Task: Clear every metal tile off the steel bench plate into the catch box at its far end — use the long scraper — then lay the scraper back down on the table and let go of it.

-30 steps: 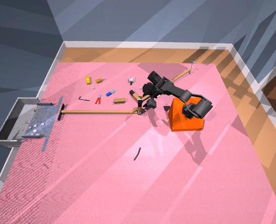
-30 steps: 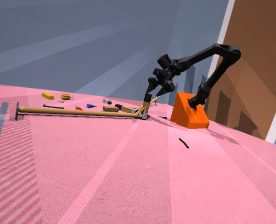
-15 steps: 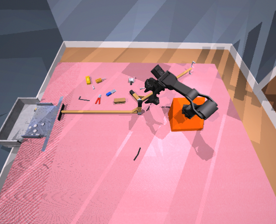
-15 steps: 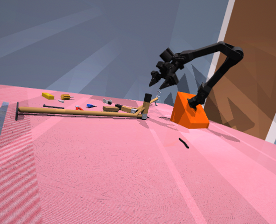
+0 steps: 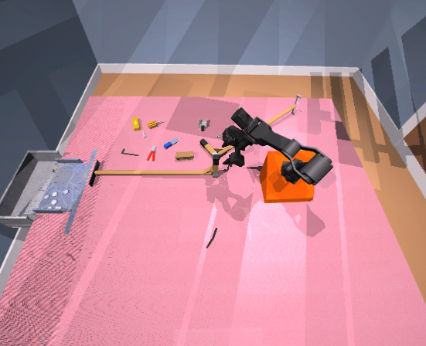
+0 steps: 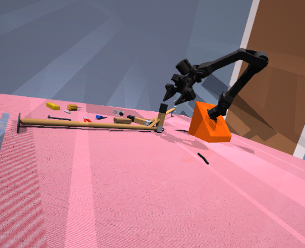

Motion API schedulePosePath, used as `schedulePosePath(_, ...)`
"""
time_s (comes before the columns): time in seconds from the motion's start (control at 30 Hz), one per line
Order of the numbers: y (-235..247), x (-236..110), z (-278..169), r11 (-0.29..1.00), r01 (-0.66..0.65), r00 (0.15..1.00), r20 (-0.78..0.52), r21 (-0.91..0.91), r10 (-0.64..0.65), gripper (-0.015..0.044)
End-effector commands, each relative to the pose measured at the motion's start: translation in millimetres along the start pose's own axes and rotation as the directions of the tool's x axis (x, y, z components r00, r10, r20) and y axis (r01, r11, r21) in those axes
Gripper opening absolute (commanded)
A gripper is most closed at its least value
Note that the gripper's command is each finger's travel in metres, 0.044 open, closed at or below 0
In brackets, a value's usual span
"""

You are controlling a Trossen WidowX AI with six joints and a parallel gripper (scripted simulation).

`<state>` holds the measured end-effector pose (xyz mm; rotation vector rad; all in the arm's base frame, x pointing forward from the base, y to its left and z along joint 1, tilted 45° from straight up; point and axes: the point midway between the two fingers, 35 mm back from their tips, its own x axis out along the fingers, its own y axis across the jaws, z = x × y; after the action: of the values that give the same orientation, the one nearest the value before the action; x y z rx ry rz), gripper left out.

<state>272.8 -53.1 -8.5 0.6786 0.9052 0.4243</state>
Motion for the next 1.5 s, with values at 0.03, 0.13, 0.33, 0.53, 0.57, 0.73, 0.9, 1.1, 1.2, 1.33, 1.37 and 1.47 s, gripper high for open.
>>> schedulePosePath(0.03,0,5,-4,1.000,-0.002,1.000,-0.003,0.009,0.002,0.0440)
schedulePosePath(0.13,-1,9,-4,1.000,-0.001,1.000,-0.005,0.009,0.001,0.0440)
schedulePosePath(0.33,-2,18,-3,1.000,0.002,1.000,-0.007,0.008,-0.002,0.0440)
schedulePosePath(0.53,-3,28,-3,1.000,0.004,1.000,-0.009,0.007,-0.004,0.0440)
schedulePosePath(0.57,-3,30,-3,1.000,0.004,1.000,-0.009,0.007,-0.004,0.0440)
schedulePosePath(0.73,-3,38,-3,1.000,0.005,1.000,-0.010,0.007,-0.005,0.0440)
schedulePosePath(0.9,-3,47,-2,1.000,0.005,1.000,-0.009,0.007,-0.005,0.0440)
schedulePosePath(1.1,-3,56,-2,1.000,0.004,1.000,-0.008,0.007,-0.004,0.0440)
schedulePosePath(1.2,-2,61,-3,1.000,0.003,1.000,-0.007,0.007,-0.003,0.0440)
schedulePosePath(1.33,-1,68,-3,1.000,0.001,1.000,-0.006,0.008,-0.001,0.0440)
schedulePosePath(1.37,-1,69,-3,1.000,0.000,1.000,-0.005,0.008,0.000,0.0440)
schedulePosePath(1.47,0,74,-3,1.000,-0.002,1.000,-0.004,0.008,0.002,0.0440)
